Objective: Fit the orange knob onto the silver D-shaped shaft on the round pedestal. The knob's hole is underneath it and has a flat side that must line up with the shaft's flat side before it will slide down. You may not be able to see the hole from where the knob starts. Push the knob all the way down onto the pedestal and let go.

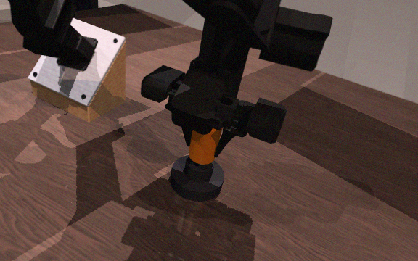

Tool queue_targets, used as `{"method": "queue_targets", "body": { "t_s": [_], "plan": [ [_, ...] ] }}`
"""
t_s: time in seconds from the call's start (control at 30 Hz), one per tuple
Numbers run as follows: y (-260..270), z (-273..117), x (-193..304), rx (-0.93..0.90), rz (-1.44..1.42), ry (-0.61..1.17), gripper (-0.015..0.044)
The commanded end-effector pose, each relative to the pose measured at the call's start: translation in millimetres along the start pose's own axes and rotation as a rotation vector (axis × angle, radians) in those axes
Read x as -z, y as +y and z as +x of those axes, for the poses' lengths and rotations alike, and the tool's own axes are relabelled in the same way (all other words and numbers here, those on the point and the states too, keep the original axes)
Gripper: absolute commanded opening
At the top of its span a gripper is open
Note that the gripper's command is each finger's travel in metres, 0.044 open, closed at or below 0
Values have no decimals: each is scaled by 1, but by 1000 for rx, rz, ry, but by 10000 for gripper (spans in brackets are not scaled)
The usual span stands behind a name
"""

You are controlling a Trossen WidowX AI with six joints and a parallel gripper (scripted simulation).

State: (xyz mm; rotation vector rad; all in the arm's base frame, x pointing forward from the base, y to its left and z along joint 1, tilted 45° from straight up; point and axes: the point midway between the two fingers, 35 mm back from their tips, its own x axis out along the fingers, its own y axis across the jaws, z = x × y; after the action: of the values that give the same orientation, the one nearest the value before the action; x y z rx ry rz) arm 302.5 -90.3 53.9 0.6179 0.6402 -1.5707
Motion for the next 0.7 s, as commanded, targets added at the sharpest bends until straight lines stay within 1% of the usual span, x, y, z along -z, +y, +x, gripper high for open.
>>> {"method": "queue_targets", "body": {
  "t_s": [0.0, 0.27, 0.67],
  "plan": [
    [0, 0, 0, -1, -40, -3, 0],
    [1, 0, 0, -1, -95, -3, 0],
    [1, 2, -1, -1, -25, -3, 0]
  ]
}}
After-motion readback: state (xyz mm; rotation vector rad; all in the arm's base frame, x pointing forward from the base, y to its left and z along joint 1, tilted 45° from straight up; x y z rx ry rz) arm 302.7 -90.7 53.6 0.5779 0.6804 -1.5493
